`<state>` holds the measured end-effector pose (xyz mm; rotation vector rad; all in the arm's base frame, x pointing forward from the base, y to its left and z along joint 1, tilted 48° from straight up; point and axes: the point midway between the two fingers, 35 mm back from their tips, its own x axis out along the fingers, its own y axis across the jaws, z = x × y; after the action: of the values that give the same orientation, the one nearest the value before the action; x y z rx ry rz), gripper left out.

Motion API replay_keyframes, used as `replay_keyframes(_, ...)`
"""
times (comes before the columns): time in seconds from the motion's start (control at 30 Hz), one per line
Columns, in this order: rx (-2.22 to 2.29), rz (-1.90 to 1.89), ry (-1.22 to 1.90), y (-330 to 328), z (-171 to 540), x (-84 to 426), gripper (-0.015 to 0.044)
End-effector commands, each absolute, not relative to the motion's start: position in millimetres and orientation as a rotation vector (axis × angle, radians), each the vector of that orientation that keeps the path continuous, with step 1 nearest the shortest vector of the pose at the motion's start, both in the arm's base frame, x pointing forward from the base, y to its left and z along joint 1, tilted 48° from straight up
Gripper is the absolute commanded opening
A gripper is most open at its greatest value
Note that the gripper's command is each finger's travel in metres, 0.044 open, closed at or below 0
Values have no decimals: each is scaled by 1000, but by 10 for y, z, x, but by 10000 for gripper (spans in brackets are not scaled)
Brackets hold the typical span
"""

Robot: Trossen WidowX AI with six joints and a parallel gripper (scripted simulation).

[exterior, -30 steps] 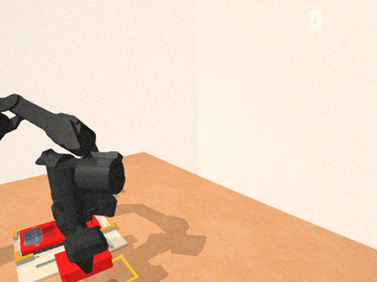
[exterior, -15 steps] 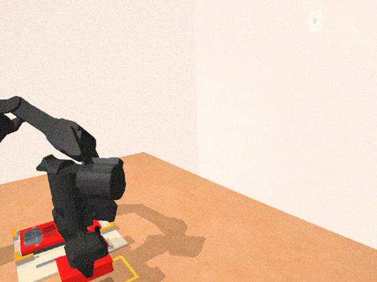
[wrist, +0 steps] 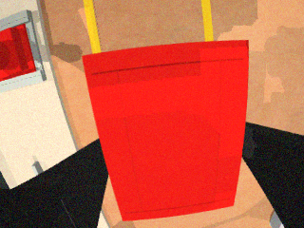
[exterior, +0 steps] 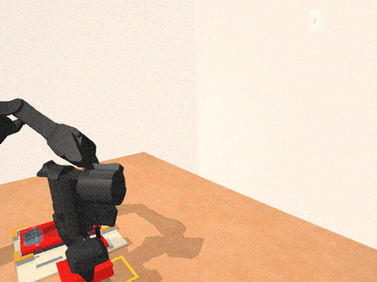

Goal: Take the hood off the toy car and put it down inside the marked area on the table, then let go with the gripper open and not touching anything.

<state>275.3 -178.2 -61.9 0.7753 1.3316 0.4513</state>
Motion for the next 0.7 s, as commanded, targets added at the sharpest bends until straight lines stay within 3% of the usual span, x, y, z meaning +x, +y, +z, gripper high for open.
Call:
replay_keyframes(0.0,784,450,1330,-1749,-642,2758,0)
replay_keyframes(0.67,785,450,1330,-1680,-701,2771,0)
